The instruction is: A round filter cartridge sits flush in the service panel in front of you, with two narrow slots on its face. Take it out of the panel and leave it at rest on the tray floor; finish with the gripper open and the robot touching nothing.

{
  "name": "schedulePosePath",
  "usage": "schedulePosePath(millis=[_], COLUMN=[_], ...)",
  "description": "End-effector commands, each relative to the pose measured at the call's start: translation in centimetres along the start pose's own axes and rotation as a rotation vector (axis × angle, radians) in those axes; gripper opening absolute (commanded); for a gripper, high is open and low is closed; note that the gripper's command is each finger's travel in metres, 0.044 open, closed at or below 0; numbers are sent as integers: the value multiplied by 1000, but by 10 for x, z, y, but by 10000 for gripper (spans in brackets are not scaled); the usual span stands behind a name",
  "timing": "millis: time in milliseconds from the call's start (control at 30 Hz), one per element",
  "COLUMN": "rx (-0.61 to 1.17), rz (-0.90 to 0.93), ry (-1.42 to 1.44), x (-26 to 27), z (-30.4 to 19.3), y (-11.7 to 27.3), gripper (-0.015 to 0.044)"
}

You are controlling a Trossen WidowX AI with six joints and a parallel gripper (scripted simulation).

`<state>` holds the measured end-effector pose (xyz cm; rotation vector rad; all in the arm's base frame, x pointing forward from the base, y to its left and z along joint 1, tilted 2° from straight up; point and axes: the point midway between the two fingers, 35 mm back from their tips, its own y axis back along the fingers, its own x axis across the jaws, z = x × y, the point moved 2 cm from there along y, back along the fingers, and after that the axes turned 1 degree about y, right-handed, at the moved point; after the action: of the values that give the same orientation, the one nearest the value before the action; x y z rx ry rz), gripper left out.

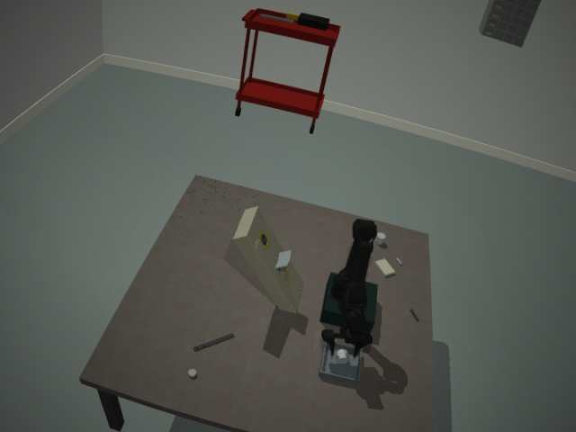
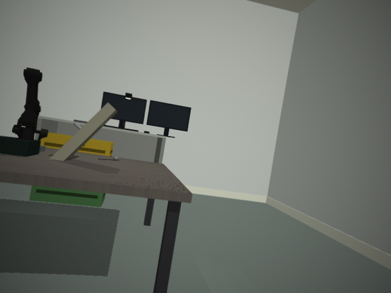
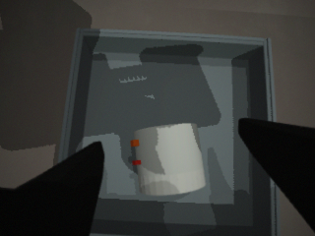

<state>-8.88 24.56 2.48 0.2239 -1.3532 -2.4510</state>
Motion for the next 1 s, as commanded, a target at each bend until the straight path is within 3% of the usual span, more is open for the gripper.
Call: schedulePosePath(millis=[0, 233, 967], rx=[-1, -1, -11], rz=[0, 0, -4], ry=[0, 0, -4], x=[0, 0, -1], z=[2, 36, 34], y=[2, 61, 51], gripper=[440, 440, 440])
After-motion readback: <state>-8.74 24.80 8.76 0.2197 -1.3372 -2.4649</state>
